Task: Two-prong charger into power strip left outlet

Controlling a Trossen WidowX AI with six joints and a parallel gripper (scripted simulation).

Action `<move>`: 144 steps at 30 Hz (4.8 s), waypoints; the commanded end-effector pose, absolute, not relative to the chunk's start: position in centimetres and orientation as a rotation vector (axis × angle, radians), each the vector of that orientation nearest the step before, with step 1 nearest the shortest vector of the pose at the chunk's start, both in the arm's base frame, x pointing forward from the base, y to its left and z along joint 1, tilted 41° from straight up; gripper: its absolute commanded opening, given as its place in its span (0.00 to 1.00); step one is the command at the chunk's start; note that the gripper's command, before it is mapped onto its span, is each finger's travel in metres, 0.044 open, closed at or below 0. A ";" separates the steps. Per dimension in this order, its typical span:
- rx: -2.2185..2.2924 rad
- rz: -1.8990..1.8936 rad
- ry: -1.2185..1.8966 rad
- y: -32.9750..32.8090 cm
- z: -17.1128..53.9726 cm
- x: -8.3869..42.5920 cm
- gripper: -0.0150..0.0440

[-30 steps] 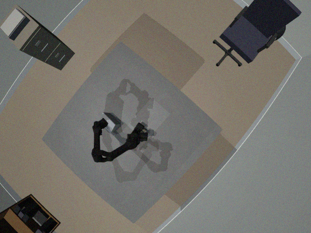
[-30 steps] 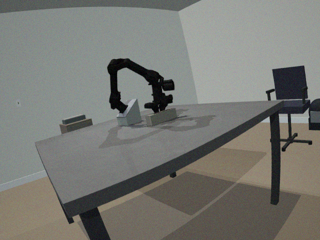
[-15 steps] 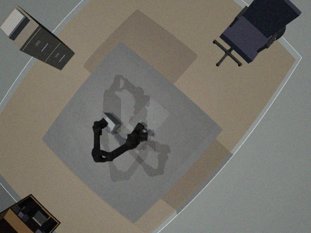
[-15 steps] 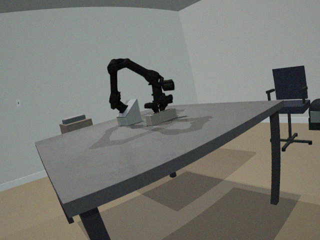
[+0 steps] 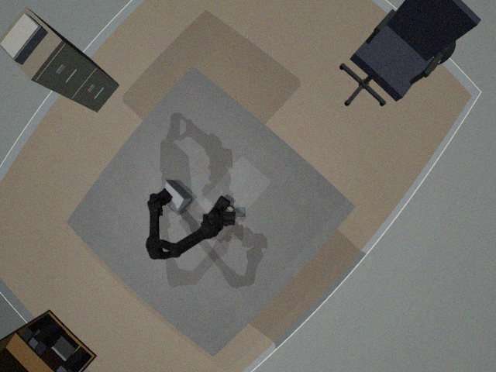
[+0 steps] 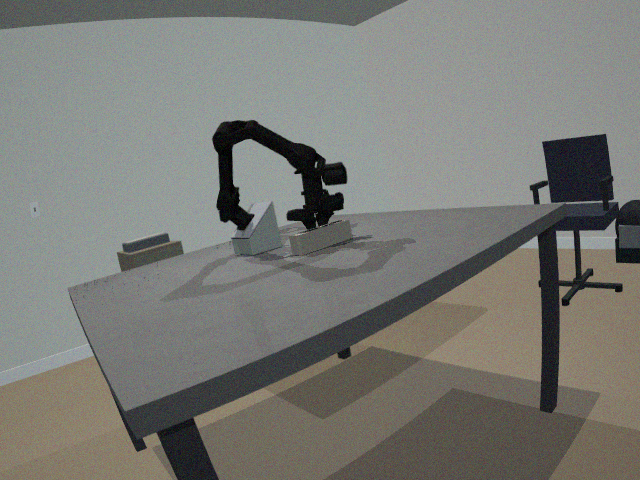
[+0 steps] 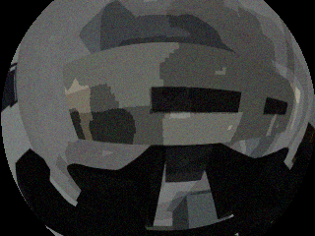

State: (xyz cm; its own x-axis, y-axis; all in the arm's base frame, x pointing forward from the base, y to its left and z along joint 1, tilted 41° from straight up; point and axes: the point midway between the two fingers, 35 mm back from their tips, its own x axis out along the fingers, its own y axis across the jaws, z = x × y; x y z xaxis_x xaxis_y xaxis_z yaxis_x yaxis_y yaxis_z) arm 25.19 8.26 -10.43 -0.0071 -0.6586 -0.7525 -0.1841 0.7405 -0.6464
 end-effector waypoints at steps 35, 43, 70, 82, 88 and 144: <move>-0.688 -0.430 1.538 8.6 -10.2 26.0 0.25; -0.688 -0.431 1.538 8.5 -10.3 26.0 0.25; -0.699 -0.428 1.568 8.3 -10.4 25.2 0.25; -0.699 -0.428 1.568 8.3 -10.4 25.2 0.79; -0.699 -0.428 1.567 8.3 -10.4 25.2 1.00; -0.689 -0.429 1.541 7.9 -10.3 22.1 1.00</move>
State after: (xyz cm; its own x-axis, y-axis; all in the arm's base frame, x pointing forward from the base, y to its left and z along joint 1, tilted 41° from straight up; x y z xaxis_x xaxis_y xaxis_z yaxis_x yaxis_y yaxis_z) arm 22.65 8.02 -10.29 0.0170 -0.6535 -0.7567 -0.1712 0.7438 -0.6461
